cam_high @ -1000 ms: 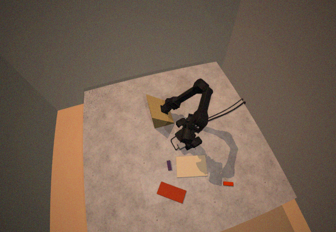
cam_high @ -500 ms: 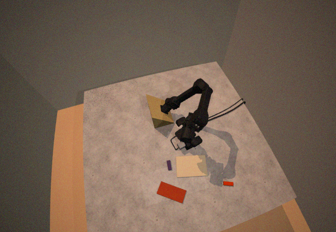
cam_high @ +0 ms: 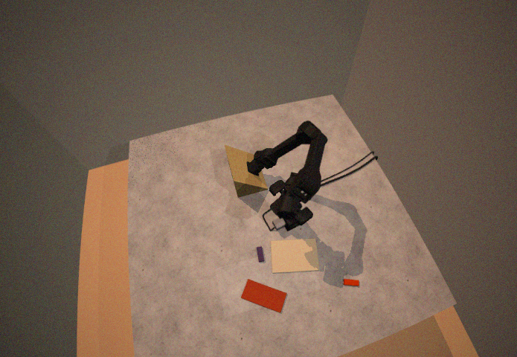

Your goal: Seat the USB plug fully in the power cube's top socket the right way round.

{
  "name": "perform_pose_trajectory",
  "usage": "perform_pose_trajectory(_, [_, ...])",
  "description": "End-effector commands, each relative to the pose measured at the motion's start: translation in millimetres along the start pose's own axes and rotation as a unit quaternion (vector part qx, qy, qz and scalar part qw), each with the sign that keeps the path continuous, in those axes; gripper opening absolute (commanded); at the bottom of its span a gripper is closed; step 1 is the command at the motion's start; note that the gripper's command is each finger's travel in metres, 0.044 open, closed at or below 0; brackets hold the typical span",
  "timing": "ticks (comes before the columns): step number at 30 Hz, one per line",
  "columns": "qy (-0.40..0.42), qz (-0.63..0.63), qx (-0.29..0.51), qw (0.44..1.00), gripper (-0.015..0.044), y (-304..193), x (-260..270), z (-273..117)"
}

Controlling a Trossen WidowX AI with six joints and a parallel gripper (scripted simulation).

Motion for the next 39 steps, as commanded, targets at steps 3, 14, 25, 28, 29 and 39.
perform_pose_trajectory(3, [-0.001, -0.064, 0.001, 0.998, 0.0, -0.2, -0.4, 0.7])
perform_pose_trajectory(14, [-0.001, -0.207, 0.001, 0.978, 0.0, -0.2, -0.4, 0.8])
perform_pose_trajectory(25, [0.0, -0.346, 0.001, 0.938, 0.0, -0.2, -0.4, 0.8])
perform_pose_trajectory(28, [0.0, -0.382, 0.001, 0.924, 0.0, -0.2, -0.4, 0.8])
perform_pose_trajectory(29, [0.0, -0.394, 0.001, 0.919, 0.0, -0.2, -0.4, 0.8])
perform_pose_trajectory(39, [0.0, -0.511, 0.001, 0.86, 0.0, -0.2, -0.4, 0.8])
Point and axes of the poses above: the point midway between the two fingers, 35 mm back from their tips, its own z axis out along the fingers, its own x axis across the jaws, y = z × x, the point moved 8 cm from there along -z, back along the fingers, and after that the axes turned 13 degrees about -z, right-handed, at the moved point
